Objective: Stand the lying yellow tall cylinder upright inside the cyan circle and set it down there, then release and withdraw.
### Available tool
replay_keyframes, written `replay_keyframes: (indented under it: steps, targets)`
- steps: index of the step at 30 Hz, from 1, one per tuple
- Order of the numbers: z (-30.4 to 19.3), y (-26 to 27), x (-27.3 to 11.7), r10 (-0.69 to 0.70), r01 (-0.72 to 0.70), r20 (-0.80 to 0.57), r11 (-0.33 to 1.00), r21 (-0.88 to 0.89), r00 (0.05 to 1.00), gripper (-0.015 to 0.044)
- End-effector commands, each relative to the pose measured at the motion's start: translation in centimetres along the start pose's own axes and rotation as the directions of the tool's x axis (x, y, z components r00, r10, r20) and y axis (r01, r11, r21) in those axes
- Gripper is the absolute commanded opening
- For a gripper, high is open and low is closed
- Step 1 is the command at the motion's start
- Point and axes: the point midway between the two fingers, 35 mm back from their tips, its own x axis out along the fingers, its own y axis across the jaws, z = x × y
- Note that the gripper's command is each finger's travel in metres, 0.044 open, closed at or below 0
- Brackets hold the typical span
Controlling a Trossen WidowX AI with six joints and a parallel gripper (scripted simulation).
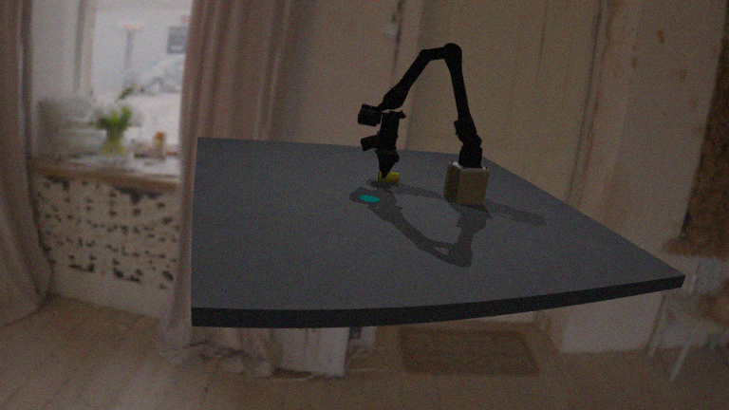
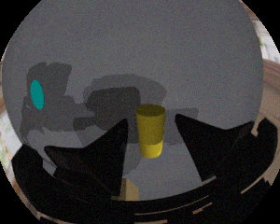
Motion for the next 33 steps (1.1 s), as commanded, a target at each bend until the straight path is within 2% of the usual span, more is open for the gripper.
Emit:
replay_keyframes:
  steps: [1,5,33]
  targets:
    - [0.0,0.1,0.3,0.005,-0.005,0.002,1.0,0.006,1.0,0.0204]
    - [0.0,0.1,0.3,0.005,-0.005,0.002,1.0,0.006,1.0,0.0105]
    - [1.1,-0.2,-3.7,-0.007,0.006,0.02,1.0,0.02,1.0,0.0105]
